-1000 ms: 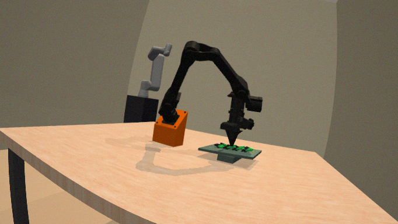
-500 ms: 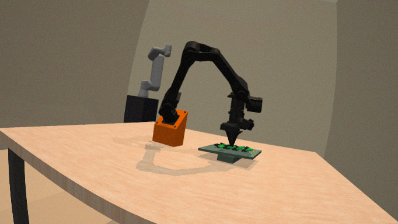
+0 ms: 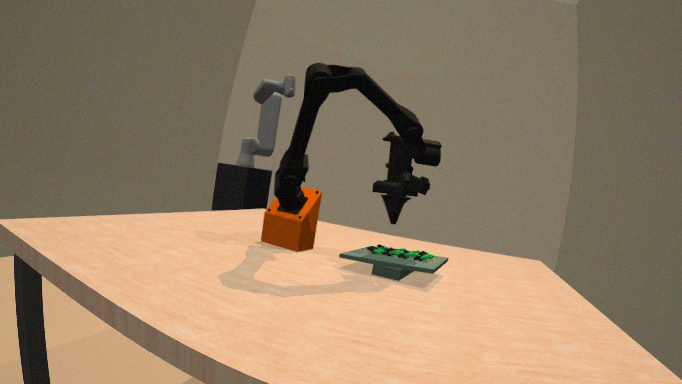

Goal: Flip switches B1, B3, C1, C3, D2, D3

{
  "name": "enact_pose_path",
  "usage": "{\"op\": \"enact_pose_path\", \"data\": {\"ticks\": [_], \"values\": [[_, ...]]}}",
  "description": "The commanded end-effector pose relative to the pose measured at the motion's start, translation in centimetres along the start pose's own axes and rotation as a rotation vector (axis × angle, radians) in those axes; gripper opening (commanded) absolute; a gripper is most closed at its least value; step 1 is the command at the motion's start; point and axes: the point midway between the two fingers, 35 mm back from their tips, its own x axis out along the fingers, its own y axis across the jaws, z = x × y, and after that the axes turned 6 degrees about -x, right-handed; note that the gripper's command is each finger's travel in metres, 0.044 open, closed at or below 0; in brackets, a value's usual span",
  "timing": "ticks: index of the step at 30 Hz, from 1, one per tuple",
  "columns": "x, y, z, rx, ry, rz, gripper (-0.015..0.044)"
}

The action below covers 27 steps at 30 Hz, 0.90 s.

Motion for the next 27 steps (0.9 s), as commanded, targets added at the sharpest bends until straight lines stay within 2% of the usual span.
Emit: {"op": "enact_pose_path", "data": {"ticks": [1, 3, 7, 27], "values": [[0.0, 1.0, -1.6, -0.005, 0.003, 0.001, 0.0], [0.3, 1.0, -1.6, -0.005, 0.005, 0.001, 0.0], [3.5, 0.9, -1.6, -0.004, 0.028, 0.002, 0.0], [5.5, 0.9, -1.6, -0.004, 0.028, 0.001, 0.0]]}}
